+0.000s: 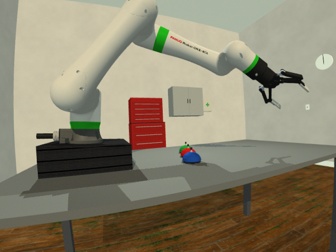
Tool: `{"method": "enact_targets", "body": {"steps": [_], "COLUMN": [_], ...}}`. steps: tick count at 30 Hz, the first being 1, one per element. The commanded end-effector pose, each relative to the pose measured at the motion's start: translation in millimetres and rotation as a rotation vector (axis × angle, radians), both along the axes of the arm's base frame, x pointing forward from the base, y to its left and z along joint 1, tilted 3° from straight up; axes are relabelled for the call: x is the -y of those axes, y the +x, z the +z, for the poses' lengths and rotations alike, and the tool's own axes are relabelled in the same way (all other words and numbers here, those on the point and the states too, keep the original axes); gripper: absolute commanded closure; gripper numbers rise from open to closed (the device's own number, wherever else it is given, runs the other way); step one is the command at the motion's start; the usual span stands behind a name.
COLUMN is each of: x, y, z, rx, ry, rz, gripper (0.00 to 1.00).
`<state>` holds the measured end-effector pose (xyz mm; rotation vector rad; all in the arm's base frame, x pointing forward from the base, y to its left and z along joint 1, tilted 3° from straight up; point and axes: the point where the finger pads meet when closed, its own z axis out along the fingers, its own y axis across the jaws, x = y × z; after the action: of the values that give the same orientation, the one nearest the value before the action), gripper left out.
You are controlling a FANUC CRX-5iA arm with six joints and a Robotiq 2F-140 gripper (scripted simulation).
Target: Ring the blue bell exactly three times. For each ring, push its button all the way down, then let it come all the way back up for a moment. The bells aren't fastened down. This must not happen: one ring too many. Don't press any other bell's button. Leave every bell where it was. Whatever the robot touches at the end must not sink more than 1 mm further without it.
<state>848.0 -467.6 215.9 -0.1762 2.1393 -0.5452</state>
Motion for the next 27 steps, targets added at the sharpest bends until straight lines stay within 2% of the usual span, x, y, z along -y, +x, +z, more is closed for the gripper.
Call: {"method": "enact_targets", "body": {"steps": [1, 2, 3, 4, 6, 7, 10, 11, 13, 14, 17, 18, 20, 21, 24, 25, 27], "x": [-40, -51, -58, -66, -83, -89, -111, -119, -119, -140, -153, -162, -174, -179, -196, -201, -213], "y": [-40, -55, -63, -75, -94, -108, -142, -153, -153, -183, -200, -220, -240, -254, -287, -301, -325], "z": [-28, -36, -40, -46, -57, -62, -76, -80, -80, -90, -95, -99, -105, -108, -116, -118, -121], "rx": [-0.157, -0.253, -0.253, -0.339, -0.363, -0.462, -0.575, -0.597, -0.597, -0.597, -0.597, -0.709, -0.709, -0.808, -0.808, -0.891, -0.891], "ry": [-0.025, -0.040, -0.040, -0.052, -0.055, -0.069, -0.082, -0.082, -0.082, -0.082, -0.082, -0.091, -0.091, -0.096, -0.096, -0.098, -0.098], "rz": [0.076, 0.128, 0.128, 0.180, 0.194, 0.259, 0.340, 0.357, 0.357, 0.357, 0.357, 0.446, 0.446, 0.532, 0.532, 0.609, 0.609], "gripper": [0.00, 0.00, 0.00, 0.00, 0.00, 0.00, 0.00, 0.00, 0.00, 0.00, 0.00, 0.00, 0.00, 0.00, 0.00, 0.00, 0.00]}}
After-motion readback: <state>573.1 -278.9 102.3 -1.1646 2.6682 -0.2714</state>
